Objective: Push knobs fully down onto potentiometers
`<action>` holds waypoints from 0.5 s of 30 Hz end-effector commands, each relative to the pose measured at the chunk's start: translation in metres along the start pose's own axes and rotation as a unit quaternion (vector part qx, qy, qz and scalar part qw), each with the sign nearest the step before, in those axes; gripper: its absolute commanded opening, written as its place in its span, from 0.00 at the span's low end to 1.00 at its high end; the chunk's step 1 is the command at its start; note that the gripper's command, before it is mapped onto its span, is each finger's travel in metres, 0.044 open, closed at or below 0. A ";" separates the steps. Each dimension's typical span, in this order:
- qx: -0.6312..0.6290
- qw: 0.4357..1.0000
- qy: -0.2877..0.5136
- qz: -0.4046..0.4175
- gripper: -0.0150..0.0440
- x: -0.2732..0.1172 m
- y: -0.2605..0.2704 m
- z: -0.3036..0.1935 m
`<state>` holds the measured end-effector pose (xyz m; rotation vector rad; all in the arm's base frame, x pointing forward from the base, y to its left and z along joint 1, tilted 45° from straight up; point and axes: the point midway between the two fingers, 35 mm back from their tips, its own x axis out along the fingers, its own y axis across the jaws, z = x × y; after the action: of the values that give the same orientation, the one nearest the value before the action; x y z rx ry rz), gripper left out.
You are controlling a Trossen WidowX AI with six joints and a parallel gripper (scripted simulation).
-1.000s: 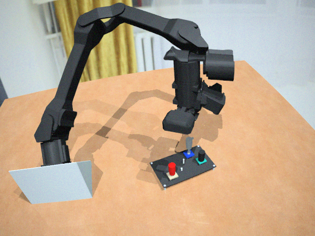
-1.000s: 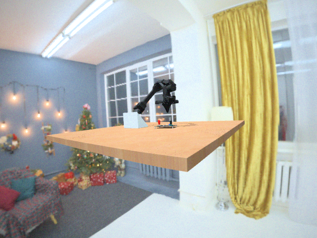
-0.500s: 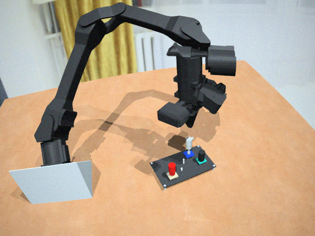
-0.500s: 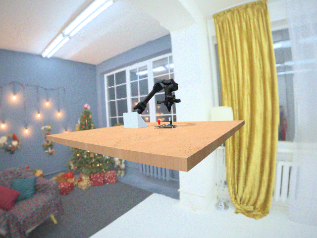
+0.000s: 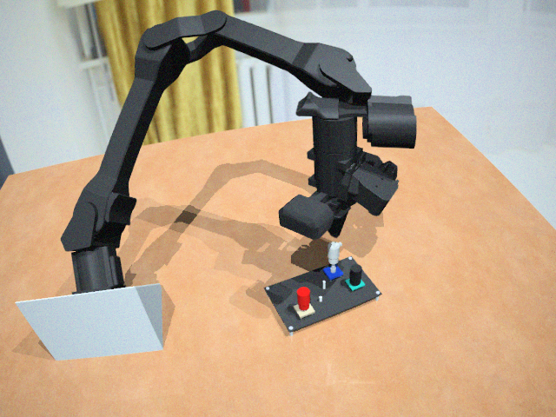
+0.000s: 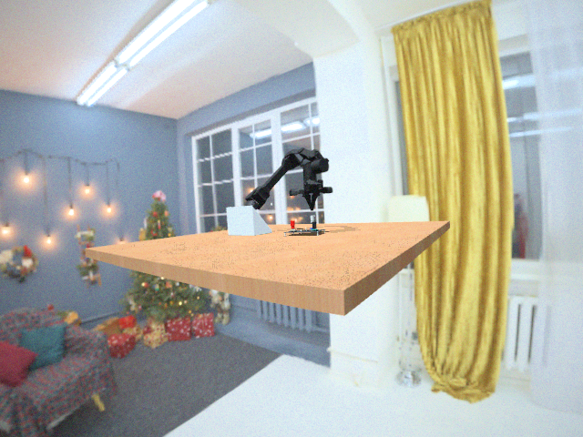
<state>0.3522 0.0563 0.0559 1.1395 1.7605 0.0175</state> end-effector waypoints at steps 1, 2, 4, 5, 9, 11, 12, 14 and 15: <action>0.003 1.000 0.004 0.000 0.25 0.009 0.000 -0.002; 0.003 1.000 0.004 0.000 0.25 0.010 0.000 -0.002; 0.003 1.000 0.004 0.000 0.25 0.014 0.000 -0.002; 0.003 1.000 0.004 0.001 0.25 0.015 0.000 -0.002; 0.003 1.000 0.004 0.001 0.25 0.016 0.000 -0.002; 0.003 1.000 0.004 0.001 0.25 0.016 0.000 -0.002; 0.003 1.000 0.004 0.001 0.25 0.016 0.000 -0.002; 0.003 1.000 0.004 0.001 0.25 0.015 0.000 -0.002; 0.003 1.000 0.004 0.001 0.25 0.015 0.000 -0.002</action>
<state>0.3498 0.0669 0.0459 1.1380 1.7671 0.0185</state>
